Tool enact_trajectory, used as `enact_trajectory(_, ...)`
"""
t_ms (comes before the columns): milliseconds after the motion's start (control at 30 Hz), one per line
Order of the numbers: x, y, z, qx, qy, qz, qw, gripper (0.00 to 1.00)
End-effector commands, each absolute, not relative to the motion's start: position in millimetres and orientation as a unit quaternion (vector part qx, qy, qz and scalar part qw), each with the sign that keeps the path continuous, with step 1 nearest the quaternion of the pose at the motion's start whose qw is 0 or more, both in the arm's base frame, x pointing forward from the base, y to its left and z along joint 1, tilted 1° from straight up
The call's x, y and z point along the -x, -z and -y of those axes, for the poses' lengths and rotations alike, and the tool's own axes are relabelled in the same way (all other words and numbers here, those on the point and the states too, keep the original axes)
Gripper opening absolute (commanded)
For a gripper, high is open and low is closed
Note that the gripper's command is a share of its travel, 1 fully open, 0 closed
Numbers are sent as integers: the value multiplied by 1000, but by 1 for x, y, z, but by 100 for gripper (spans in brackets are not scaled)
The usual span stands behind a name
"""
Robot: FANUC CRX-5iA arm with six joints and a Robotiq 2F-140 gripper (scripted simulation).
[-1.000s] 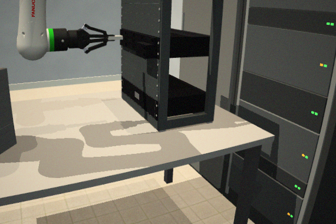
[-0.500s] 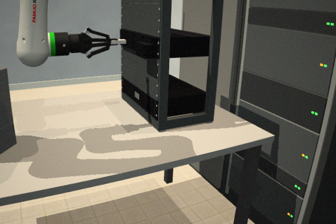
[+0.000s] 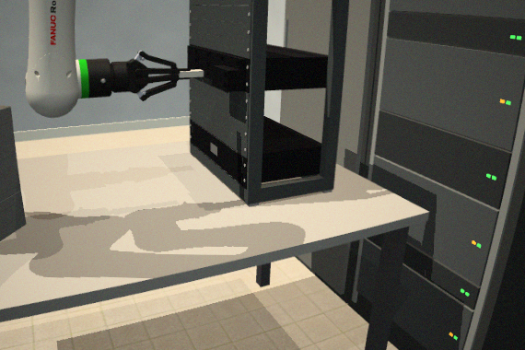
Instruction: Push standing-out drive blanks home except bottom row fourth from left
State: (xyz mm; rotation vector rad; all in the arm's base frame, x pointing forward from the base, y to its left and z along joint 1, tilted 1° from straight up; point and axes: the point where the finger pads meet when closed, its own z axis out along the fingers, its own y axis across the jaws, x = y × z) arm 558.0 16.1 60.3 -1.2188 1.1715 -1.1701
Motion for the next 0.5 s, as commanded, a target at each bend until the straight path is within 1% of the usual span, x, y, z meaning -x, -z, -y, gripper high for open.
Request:
enact_trajectory(0,-558,-59,-12,507,488,-489,516,0)
enact_trajectory(167,-562,-59,-12,507,488,-489,516,0)
enact_trajectory(367,-593,-60,-13,507,488,-489,516,0)
enact_trajectory(467,-597,-60,-13,507,488,-489,516,0)
